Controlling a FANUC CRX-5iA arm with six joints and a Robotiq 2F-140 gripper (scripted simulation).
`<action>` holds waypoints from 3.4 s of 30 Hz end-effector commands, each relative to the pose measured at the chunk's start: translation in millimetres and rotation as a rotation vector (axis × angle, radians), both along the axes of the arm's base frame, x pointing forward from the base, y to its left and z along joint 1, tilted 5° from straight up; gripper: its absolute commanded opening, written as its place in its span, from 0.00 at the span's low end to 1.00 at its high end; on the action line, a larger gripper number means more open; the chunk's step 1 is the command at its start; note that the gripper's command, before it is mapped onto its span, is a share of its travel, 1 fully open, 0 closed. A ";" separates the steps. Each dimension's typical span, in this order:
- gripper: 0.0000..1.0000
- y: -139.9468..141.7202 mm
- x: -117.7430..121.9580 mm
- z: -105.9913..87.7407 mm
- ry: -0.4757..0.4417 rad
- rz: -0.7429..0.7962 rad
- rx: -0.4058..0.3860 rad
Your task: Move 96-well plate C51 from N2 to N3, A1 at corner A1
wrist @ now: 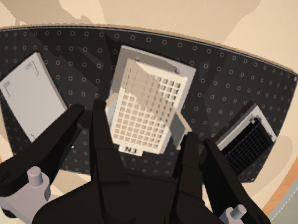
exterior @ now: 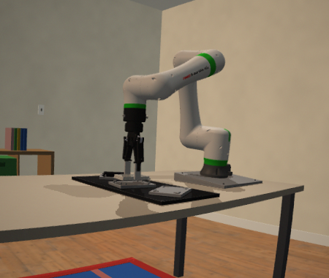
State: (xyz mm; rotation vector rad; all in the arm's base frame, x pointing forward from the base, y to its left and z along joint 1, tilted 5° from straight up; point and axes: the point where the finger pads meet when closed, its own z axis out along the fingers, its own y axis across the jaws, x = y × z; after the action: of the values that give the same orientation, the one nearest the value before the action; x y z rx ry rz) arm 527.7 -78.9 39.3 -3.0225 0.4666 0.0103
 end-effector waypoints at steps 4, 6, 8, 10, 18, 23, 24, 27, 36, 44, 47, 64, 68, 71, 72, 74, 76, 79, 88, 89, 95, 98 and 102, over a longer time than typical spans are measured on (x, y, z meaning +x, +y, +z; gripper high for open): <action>0.00 0.0 0.2 -0.5 0.000 0.000 0.000; 0.00 0.0 0.2 -1.0 0.000 0.000 0.000; 0.00 0.1 0.2 -1.6 0.000 0.000 0.000; 0.00 0.1 0.2 -1.9 0.000 0.000 0.000; 0.00 0.3 0.2 -3.9 0.000 0.000 0.000; 0.00 0.3 0.2 -4.6 0.000 0.000 0.000; 0.00 0.3 0.2 -4.6 0.000 0.000 0.000; 0.00 0.3 0.2 -4.7 0.000 0.000 0.000; 0.00 0.3 0.2 -4.7 0.000 0.000 0.000; 0.00 0.3 0.2 -4.7 0.000 0.000 0.000; 0.00 0.3 0.2 -4.7 0.000 0.000 0.000; 0.00 0.3 0.2 -4.7 0.000 0.000 0.000; 0.00 0.4 0.2 -4.9 0.000 0.000 0.000; 0.00 0.4 0.2 -5.5 0.000 0.000 0.000; 0.00 0.4 0.2 -5.8 0.000 0.000 0.000; 0.00 0.5 0.2 -6.5 0.000 0.000 0.000; 0.00 0.6 0.2 -7.4 0.000 0.000 0.000; 0.00 0.6 0.2 -7.9 0.000 0.000 0.000; 0.00 1.0 0.3 -13.2 0.000 0.000 0.000; 0.00 1.1 0.3 -13.8 0.000 0.000 0.000; 0.00 1.3 0.3 -15.9 0.000 0.000 0.000; 0.00 1.3 0.3 -16.5 0.000 0.000 0.000; 0.00 1.4 0.3 -17.0 0.000 0.000 0.000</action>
State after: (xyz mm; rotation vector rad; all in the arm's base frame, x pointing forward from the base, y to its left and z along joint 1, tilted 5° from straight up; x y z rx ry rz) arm 527.8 -77.5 22.2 -3.0225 0.4666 0.0103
